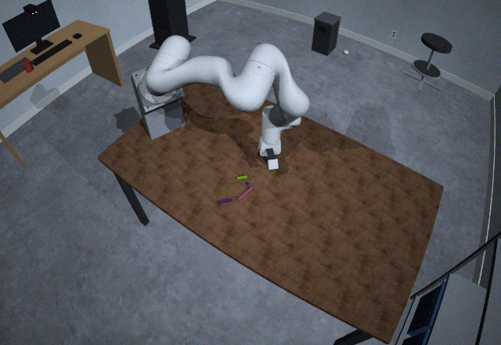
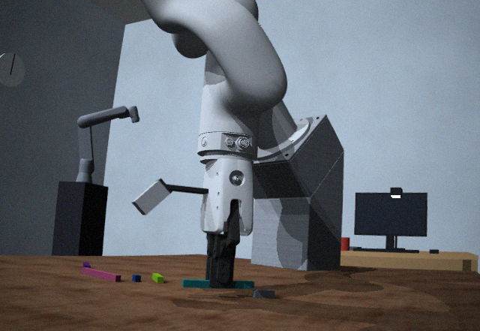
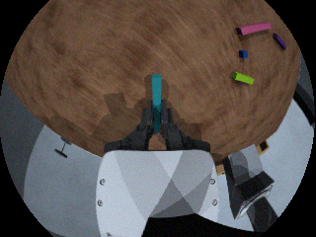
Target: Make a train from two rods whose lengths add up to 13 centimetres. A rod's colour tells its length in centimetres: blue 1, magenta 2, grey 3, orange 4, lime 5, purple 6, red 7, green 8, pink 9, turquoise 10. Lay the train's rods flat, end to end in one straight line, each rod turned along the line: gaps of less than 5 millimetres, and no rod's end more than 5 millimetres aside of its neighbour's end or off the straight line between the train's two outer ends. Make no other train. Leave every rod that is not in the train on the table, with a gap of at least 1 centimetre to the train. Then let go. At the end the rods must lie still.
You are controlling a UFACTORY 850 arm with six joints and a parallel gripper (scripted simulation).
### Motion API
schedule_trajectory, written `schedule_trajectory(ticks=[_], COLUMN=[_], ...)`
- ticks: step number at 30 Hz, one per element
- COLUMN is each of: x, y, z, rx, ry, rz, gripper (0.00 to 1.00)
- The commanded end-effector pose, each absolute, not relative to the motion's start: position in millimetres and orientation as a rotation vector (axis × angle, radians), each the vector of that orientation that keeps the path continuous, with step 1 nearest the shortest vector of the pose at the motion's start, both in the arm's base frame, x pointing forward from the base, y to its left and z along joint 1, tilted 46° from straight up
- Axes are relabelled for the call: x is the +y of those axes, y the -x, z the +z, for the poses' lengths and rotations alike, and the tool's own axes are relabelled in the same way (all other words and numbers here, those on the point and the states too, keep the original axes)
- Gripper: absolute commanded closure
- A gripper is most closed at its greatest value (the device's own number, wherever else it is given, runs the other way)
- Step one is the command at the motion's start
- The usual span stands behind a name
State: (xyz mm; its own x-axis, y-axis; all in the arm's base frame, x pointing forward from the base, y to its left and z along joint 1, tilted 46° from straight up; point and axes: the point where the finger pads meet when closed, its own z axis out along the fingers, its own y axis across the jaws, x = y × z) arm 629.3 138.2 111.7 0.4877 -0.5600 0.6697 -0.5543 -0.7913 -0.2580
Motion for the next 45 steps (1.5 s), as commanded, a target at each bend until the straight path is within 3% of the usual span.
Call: schedule_trajectory(ticks=[1,45], x=[138.6,135.7], y=[-629.5,-637.5], z=[112.2,103.9], rx=[1.012,1.012], ry=[2.702,2.702], rz=[-1.222,-1.222], gripper=[0.96,0.96])
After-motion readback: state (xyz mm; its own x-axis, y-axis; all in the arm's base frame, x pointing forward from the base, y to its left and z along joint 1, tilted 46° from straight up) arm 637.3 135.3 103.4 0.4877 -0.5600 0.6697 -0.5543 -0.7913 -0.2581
